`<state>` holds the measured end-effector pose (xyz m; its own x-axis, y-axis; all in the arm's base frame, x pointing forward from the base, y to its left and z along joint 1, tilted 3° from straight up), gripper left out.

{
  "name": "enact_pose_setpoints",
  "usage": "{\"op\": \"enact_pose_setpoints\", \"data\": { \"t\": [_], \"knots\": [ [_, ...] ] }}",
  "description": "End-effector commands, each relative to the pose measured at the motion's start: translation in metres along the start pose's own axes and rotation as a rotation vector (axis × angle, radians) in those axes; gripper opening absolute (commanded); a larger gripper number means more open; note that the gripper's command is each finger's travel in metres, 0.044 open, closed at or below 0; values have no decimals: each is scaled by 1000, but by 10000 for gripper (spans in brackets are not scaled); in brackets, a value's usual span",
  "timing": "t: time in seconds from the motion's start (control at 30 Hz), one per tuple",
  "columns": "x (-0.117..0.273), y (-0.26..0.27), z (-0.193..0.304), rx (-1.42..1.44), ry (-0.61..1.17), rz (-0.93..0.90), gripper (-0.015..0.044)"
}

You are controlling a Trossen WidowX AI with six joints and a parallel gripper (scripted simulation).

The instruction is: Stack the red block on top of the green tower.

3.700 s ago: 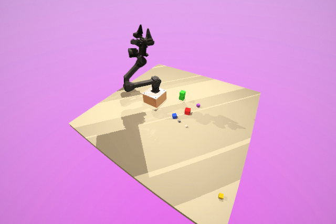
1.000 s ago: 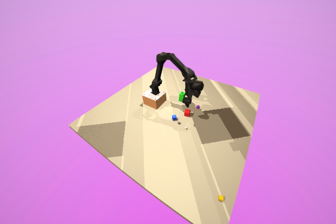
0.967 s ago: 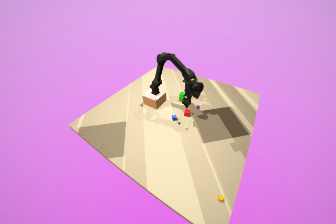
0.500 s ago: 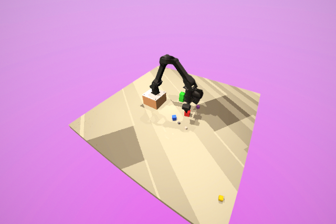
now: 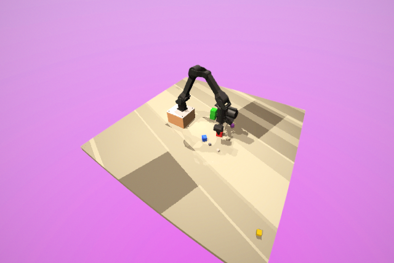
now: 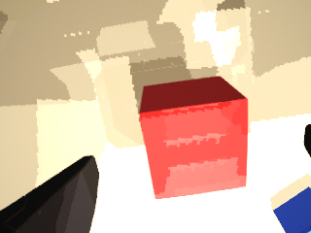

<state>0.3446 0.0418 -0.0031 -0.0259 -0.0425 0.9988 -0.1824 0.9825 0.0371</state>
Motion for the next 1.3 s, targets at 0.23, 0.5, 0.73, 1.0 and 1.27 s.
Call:
{"op": "enact_pose_setpoints", "data": {
  "t": [0.23, 0.5, 0.73, 1.0, 1.27],
  "knots": [
    [-19, 1, 2, -4, 5, -4, 440],
    [-32, 1, 3, -4, 5, -4, 440],
    [-39, 1, 3, -4, 5, -4, 440],
    [-39, 1, 3, -4, 5, -4, 440],
    [-38, 1, 3, -4, 5, -4, 335]
  ]
}}
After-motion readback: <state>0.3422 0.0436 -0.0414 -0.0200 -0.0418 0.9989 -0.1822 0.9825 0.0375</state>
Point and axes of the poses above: the point midway between the two fingers, 35 mm back from their tips, its own x axis back along the fingers, its own y axis across the jaws, z = x × y, the point moved 1 cm from there along x, back along the fingers, and after that the axes turned 13 degrees about -x, right-handed, at the moved point
